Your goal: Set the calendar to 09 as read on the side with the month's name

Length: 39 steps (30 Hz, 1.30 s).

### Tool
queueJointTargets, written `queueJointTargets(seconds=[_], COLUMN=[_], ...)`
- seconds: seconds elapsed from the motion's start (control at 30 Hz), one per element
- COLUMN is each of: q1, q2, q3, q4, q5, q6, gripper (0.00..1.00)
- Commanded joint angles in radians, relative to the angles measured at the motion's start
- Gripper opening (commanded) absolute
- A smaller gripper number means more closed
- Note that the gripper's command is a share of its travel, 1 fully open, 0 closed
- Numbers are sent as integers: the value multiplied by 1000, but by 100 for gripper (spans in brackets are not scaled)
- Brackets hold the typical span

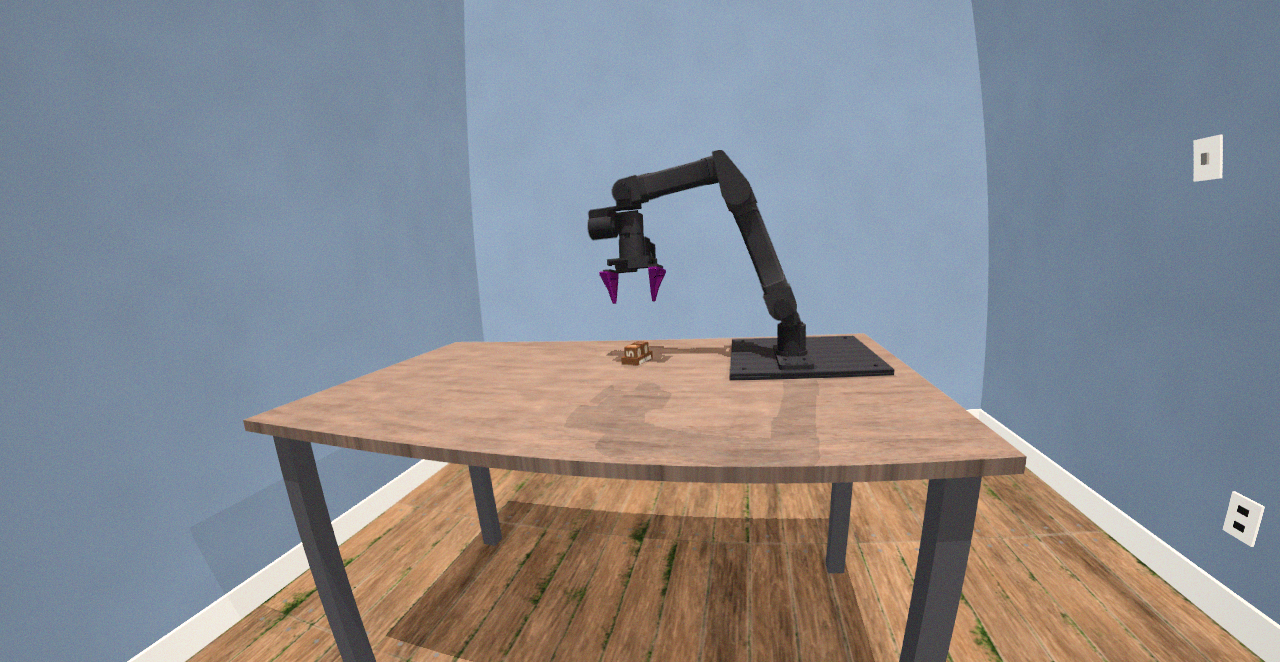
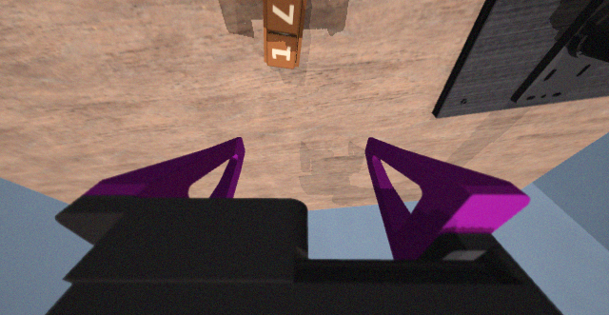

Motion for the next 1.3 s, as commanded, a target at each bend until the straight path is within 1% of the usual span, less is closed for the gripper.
queueJointTargets(seconds=[0.0,0.1,0.83,0.9,1.0,1.03,1.1,1.13,1.27], q1=[-61,-91,-92,-92,-92,-92,-92,-92,-92], q2=[16,33,33,32,30,30,29,29,29], q3=[72,99,97,53,-78,-108,-125,-125,-125], q4=[-24,-29,-27,17,146,175,192,192,192], q5=[141,175,175,175,175,175,175,175,175], q6=[42,52,52,52,52,52,52,52,52], gripper=[100,100,100,100,100,100,100,47,47])
